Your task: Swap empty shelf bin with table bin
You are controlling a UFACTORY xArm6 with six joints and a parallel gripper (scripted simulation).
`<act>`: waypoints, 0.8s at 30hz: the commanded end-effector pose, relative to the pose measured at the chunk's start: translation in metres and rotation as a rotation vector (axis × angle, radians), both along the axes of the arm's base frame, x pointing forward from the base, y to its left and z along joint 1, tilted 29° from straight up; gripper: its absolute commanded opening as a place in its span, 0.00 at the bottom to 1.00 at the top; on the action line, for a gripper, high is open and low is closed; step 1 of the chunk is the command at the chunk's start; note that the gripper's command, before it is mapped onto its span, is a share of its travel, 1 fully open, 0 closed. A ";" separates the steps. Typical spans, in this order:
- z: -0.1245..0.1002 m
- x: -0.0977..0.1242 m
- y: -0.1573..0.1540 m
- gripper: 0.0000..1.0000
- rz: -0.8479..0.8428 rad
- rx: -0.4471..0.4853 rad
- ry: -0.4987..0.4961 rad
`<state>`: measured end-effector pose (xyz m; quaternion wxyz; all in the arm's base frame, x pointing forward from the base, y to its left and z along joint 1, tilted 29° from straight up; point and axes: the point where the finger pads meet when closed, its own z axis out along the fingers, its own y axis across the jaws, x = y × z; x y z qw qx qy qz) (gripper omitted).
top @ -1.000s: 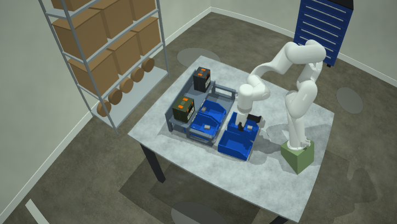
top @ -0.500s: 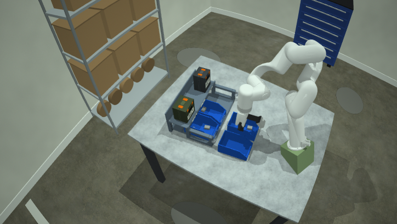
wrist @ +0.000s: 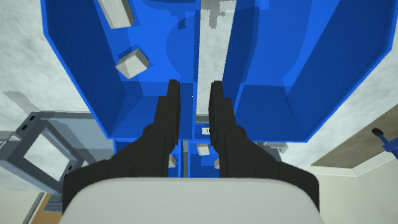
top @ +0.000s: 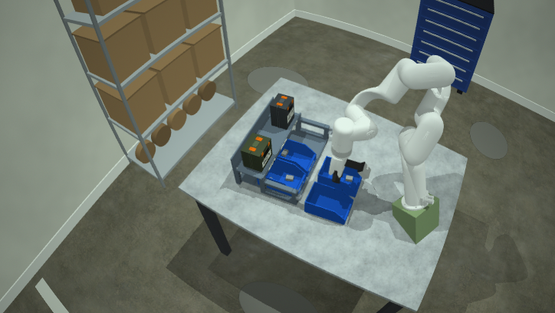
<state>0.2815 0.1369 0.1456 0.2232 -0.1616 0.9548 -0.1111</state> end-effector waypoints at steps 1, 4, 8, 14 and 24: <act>0.001 0.001 0.001 0.26 0.000 0.002 -0.002; 0.001 0.001 0.001 0.26 0.000 0.002 -0.002; 0.001 0.001 0.001 0.26 0.000 0.002 -0.002; 0.001 0.001 0.001 0.26 0.000 0.002 -0.002; -0.002 0.002 0.000 0.26 0.000 0.002 -0.002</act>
